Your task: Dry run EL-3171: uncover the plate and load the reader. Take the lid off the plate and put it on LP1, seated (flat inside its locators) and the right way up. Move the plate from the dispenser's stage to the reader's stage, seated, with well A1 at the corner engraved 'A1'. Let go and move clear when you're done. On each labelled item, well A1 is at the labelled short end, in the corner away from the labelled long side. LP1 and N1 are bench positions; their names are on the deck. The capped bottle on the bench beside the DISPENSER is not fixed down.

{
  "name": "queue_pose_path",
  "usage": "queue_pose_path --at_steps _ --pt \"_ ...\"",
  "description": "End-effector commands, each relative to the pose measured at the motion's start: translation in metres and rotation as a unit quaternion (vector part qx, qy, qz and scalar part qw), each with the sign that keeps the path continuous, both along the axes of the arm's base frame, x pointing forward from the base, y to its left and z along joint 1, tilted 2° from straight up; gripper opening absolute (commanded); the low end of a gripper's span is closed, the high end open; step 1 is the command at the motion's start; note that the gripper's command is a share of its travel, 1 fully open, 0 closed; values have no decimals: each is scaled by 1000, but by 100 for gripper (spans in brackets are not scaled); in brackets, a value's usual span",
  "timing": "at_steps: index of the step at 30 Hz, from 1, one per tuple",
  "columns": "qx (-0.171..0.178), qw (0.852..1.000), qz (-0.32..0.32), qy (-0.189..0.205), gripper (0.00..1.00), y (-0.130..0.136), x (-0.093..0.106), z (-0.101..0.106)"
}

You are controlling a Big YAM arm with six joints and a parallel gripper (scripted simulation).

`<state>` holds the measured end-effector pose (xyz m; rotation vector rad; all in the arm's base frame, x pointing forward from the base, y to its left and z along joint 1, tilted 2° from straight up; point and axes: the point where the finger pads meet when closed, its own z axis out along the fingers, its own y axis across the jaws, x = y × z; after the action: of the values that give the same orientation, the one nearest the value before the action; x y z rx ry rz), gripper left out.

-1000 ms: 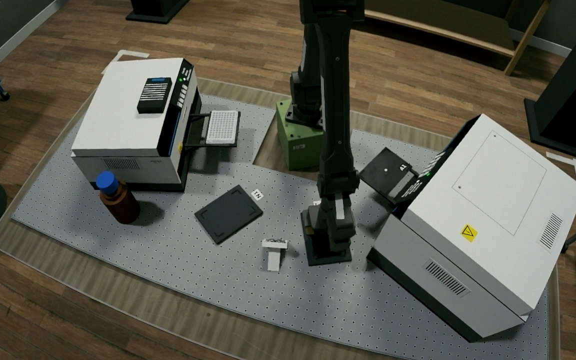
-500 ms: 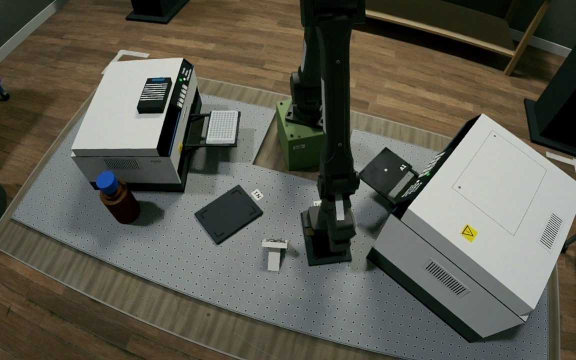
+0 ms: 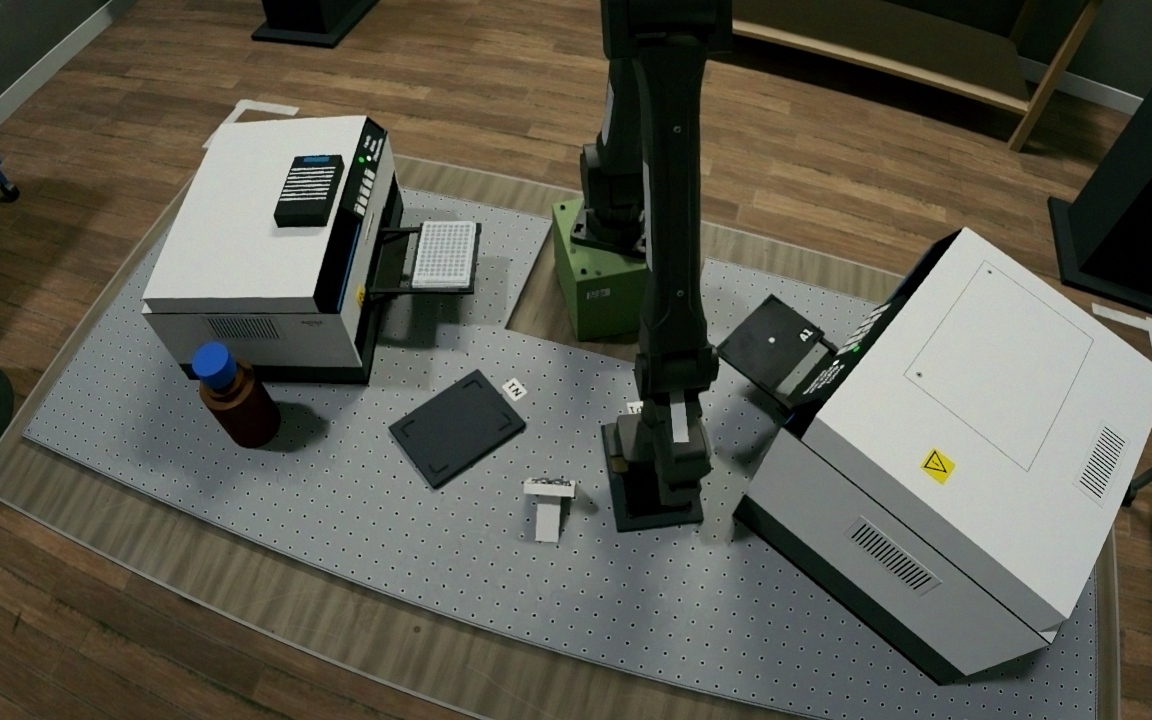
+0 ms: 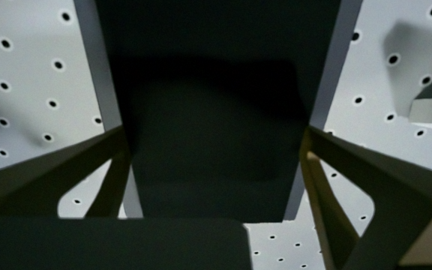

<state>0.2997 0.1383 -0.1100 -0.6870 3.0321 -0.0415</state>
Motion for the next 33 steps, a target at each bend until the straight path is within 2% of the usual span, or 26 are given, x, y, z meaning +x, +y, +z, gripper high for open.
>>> queue_pose_path --at_steps 1,33 --pt "4 1000 1 -10 85 8 9 -1" --pt "4 1000 1 -10 85 9 10 -13"
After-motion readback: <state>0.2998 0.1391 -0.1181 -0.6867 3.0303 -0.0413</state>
